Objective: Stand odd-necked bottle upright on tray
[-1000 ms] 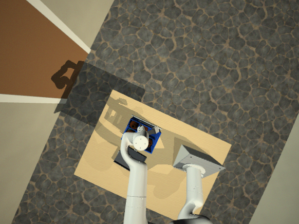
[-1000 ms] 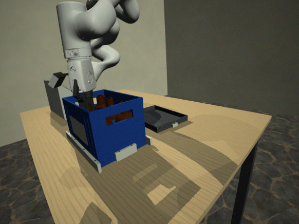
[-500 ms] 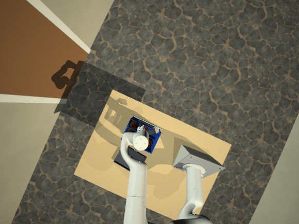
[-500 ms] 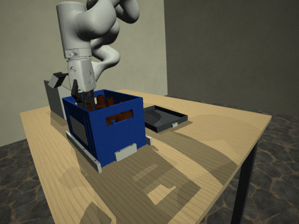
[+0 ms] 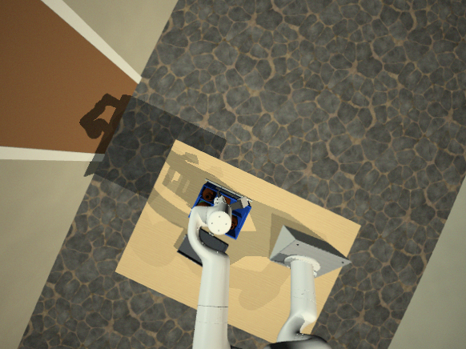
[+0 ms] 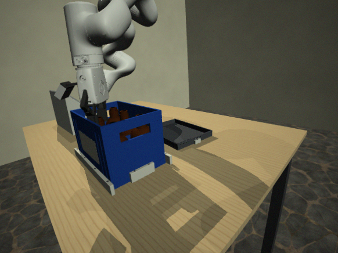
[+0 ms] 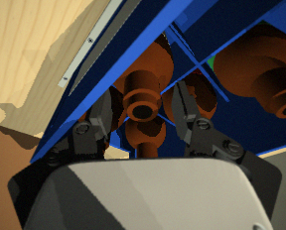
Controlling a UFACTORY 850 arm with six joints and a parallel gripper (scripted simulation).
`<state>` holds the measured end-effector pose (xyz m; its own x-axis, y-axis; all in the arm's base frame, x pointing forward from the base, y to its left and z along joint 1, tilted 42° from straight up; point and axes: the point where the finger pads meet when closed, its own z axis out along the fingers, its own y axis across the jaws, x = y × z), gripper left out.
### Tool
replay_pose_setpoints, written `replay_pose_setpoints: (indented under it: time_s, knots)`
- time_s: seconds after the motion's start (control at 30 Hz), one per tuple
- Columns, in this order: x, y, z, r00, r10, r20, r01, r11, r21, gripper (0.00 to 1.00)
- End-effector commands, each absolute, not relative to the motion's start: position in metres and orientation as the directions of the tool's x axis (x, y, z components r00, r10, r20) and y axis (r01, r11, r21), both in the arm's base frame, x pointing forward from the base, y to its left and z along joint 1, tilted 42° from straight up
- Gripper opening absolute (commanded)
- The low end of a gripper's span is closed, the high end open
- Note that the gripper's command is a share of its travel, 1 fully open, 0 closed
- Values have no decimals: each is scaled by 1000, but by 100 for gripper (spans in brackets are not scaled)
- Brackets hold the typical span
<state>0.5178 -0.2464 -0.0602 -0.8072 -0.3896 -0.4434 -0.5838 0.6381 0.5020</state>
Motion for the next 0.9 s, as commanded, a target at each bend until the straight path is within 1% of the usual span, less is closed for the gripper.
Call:
replay_pose_setpoints:
  time_s: [0.0, 0.87]
  knots:
    - [518, -247, -60, -807, -390, -444, -584, 639, 500, 65]
    - [517, -254, -52, -807, -390, -444, -584, 639, 500, 65]
